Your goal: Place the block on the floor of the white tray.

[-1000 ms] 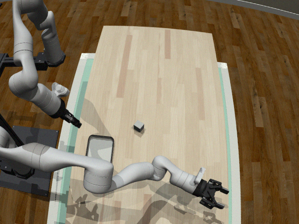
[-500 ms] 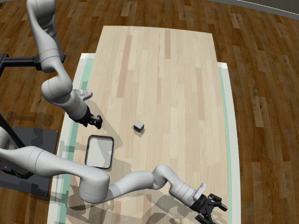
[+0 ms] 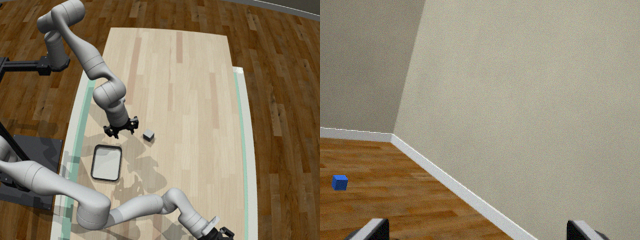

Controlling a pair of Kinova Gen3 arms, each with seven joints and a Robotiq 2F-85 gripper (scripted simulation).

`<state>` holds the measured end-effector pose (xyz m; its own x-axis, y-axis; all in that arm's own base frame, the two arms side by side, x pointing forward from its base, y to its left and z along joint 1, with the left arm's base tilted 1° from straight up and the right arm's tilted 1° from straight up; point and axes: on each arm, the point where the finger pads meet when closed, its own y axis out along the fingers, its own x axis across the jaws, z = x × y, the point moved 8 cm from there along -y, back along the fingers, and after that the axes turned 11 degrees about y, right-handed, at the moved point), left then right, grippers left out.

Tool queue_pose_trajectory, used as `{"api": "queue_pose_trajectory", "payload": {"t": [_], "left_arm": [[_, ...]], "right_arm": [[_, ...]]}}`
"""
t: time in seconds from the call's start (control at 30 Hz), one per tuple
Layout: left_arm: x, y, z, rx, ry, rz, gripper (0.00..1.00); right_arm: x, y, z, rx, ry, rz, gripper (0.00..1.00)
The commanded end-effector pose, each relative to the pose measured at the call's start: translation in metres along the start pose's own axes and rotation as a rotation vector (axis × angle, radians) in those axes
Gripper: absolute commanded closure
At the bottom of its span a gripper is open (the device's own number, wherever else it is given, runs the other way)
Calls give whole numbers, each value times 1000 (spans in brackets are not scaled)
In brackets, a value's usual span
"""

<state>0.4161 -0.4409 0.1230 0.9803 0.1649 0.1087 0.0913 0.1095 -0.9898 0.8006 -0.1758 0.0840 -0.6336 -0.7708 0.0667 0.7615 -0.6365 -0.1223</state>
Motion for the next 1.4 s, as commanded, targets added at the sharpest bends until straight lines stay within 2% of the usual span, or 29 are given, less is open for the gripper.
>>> {"api": "queue_pose_trajectory", "payload": {"t": [0.0,0.23,0.43,0.5,0.53,0.83,1.0,1.07,1.1,1.37], "left_arm": [[25,23,9,-20,-136,30,351],[64,64,35,-37,-376,75,351],[87,89,53,-46,-524,100,351],[87,89,53,-46,-524,100,351],[90,92,55,-47,-543,102,351],[104,107,68,-52,-636,116,351],[105,108,69,-52,-644,117,351],[105,108,69,-52,-644,117,351],[105,108,69,-52,-644,117,351],[105,108,69,-52,-644,117,351]], "right_arm": [[17,6,5,-13,29,-32,2],[44,14,9,-38,74,-84,2],[68,21,12,-58,115,-131,2],[68,21,12,-58,115,-131,2],[80,23,13,-67,134,-153,2],[115,30,17,-92,193,-221,2],[136,33,20,-106,229,-262,2],[136,33,20,-106,229,-262,2],[147,34,21,-113,249,-285,2],[179,36,24,-130,303,-348,2]]}}
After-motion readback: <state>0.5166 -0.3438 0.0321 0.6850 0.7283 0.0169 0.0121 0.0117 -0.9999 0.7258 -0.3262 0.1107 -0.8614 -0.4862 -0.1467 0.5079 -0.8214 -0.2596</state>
